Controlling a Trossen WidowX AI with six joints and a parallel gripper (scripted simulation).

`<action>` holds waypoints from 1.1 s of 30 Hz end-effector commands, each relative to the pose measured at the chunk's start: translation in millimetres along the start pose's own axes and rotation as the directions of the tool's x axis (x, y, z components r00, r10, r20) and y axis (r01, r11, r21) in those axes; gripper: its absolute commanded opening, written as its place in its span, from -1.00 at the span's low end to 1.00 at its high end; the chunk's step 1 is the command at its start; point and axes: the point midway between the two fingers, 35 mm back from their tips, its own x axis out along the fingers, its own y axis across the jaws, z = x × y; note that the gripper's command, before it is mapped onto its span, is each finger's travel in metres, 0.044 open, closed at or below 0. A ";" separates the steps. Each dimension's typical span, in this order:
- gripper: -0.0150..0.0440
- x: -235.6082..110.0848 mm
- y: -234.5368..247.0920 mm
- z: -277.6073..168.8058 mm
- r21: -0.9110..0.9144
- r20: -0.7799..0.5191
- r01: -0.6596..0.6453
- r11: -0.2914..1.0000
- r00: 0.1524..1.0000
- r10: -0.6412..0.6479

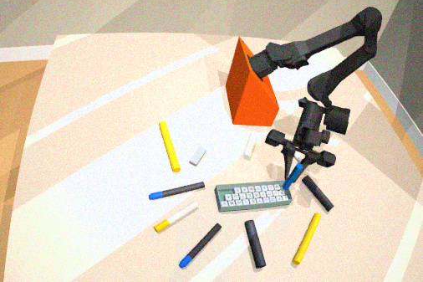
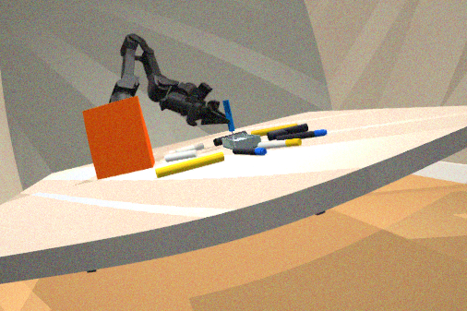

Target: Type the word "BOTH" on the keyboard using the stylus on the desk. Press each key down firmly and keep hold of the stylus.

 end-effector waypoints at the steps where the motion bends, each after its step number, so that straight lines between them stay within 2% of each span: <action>1: -0.22 0.0 0.0 0.2 0.006 0.001 0.000 1.000 1.000 0.000; 24: -0.21 -16.4 1.1 31.1 0.013 0.009 -0.001 1.000 1.000 0.001; 30: -0.34 -16.4 1.1 31.1 0.013 0.009 -0.001 1.000 1.000 0.001; 32: -0.49 -15.4 -0.1 31.5 0.013 0.008 -0.001 1.000 1.000 0.000; 33: -0.49 -14.3 -1.2 32.0 0.013 0.008 0.000 1.000 1.000 0.000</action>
